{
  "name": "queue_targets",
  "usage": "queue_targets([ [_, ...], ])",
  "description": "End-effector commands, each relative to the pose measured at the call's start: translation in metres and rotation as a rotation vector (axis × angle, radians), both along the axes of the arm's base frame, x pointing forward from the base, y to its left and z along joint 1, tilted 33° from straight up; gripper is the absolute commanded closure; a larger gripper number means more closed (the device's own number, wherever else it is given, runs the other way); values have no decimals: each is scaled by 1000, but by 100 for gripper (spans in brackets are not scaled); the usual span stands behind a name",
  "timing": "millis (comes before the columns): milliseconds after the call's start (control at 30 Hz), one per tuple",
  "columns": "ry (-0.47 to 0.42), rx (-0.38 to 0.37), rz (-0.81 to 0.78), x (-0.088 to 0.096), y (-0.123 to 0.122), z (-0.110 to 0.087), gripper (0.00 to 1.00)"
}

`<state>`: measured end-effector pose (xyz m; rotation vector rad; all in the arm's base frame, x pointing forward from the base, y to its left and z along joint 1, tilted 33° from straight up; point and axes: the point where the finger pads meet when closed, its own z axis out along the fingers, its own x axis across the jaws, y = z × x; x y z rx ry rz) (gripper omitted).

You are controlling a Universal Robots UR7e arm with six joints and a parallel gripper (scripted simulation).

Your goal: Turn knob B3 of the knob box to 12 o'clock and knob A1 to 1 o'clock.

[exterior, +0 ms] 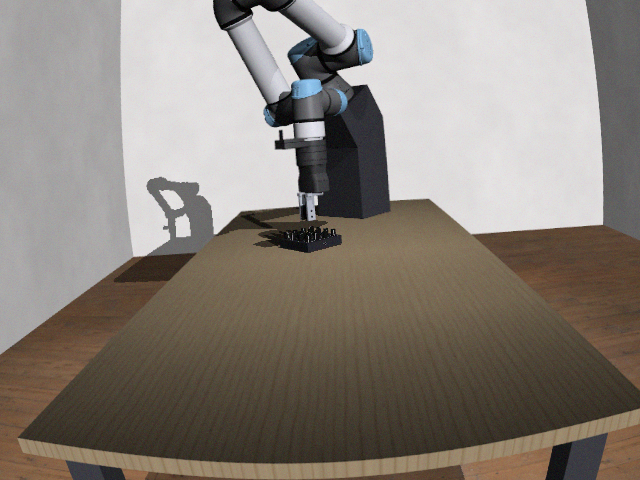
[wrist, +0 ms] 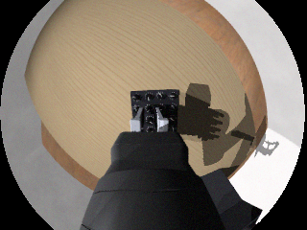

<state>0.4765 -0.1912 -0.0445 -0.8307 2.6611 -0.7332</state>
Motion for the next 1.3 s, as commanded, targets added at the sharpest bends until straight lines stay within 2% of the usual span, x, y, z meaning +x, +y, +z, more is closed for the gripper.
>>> queue_targets([
  [0,-1,-1,1,0,0,1,54],
  [600,32,-33,71,2,0,2,54],
  [1267,186,-184,405,10,4,7,54],
])
